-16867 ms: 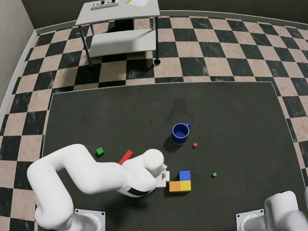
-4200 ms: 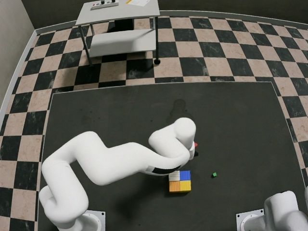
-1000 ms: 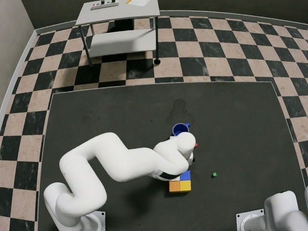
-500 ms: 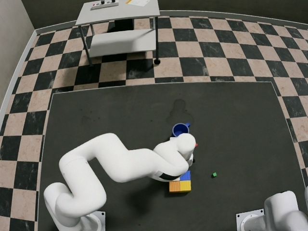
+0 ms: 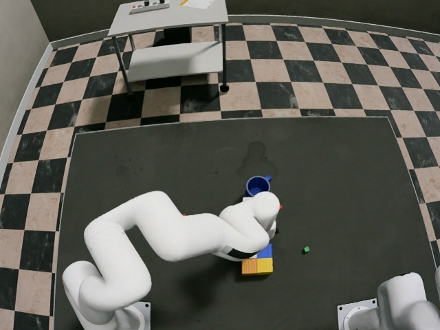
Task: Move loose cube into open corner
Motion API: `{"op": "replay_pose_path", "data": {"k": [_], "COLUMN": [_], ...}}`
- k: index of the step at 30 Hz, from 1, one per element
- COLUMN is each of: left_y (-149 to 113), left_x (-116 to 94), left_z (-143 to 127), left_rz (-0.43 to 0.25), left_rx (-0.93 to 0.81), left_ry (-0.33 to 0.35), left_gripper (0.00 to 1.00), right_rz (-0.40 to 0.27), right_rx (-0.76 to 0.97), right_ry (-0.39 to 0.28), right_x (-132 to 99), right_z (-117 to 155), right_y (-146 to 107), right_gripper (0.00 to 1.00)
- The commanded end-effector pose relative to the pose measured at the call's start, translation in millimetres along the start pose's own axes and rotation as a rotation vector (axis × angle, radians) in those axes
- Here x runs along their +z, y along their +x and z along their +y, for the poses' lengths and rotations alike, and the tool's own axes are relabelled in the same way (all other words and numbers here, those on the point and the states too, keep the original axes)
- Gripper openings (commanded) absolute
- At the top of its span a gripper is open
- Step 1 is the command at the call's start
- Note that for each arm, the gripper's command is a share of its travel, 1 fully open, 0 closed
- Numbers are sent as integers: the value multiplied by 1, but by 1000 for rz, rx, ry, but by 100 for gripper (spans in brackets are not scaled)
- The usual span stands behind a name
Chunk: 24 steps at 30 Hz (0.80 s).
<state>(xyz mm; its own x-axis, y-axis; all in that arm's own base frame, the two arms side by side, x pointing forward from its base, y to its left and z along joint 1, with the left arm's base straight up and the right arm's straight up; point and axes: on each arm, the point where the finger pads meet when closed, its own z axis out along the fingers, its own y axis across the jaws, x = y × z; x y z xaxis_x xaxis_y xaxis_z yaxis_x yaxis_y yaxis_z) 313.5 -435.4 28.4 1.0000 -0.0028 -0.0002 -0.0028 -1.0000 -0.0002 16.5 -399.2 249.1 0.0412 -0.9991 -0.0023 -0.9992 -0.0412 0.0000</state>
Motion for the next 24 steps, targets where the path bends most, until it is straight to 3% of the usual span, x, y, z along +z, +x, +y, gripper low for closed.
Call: {"op": "replay_pose_path", "data": {"k": [1, 24], "left_y": [0, -2], "left_x": [-1, -1], "left_z": [1, 1], "left_rz": [2, 2], "left_rx": [0, 0], "left_ry": [-3, -3], "left_gripper": [48, 48], "right_rz": [2, 2], "right_rx": [0, 0], "right_ry": [0, 0], "right_x": [-1, -1], "right_z": [0, 0], "right_y": [0, 0], "right_gripper": [100, 100]}}
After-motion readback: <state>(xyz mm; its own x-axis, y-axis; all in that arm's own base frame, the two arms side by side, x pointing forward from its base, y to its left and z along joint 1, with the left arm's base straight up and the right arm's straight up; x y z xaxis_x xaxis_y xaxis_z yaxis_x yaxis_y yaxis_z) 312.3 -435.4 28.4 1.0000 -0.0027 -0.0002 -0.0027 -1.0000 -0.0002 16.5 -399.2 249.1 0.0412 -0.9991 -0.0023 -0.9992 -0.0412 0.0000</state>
